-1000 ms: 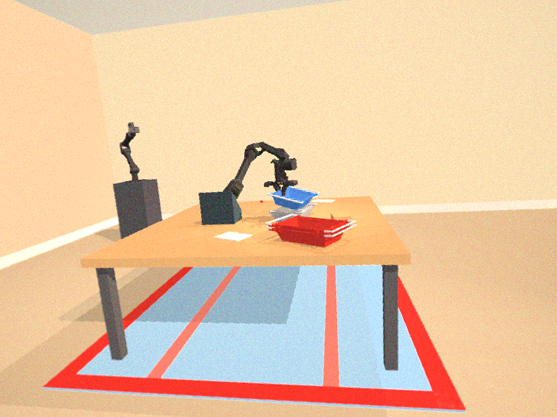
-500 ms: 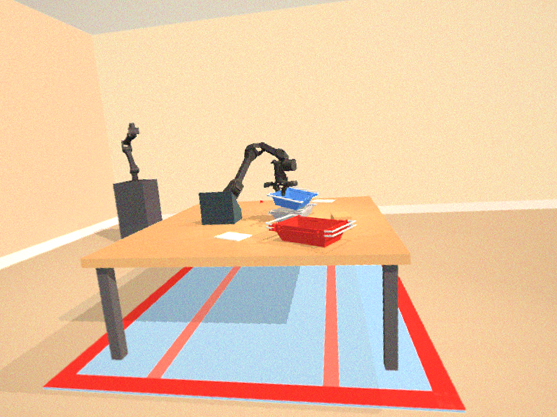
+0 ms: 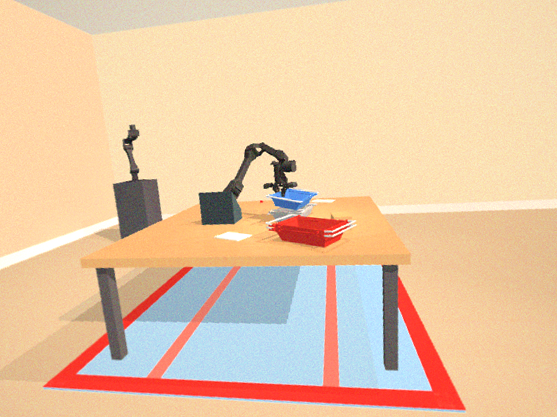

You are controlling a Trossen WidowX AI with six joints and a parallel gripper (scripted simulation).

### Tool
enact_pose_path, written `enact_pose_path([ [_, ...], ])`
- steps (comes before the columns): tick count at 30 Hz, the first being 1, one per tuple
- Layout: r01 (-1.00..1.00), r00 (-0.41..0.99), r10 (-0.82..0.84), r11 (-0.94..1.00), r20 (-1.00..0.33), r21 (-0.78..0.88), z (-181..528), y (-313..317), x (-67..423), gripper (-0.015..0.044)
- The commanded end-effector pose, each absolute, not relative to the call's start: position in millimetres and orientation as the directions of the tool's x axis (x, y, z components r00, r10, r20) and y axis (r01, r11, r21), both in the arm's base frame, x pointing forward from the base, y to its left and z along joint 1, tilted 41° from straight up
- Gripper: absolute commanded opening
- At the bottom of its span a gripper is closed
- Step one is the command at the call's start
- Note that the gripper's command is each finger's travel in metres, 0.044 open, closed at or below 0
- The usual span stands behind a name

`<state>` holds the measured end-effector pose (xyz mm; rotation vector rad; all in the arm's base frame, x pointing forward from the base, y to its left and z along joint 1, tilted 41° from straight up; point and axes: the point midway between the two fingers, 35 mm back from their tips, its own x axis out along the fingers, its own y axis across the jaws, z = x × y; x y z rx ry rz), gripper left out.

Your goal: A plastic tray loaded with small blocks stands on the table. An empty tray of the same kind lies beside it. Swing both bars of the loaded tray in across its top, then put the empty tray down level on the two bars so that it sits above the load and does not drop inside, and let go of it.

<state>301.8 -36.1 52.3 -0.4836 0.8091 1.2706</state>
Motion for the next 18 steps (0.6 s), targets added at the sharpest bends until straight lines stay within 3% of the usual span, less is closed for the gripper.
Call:
enact_pose_path([
  [1, -0.964, 0.065, 0.648, 0.237, -0.759, 0.120, 50.4, -30.5, 299.6, 0.0000],
  [18, -0.964, 0.065, 0.648, 0.237, -0.759, 0.120, 45.3, -25.3, 297.9, 0.0000],
])
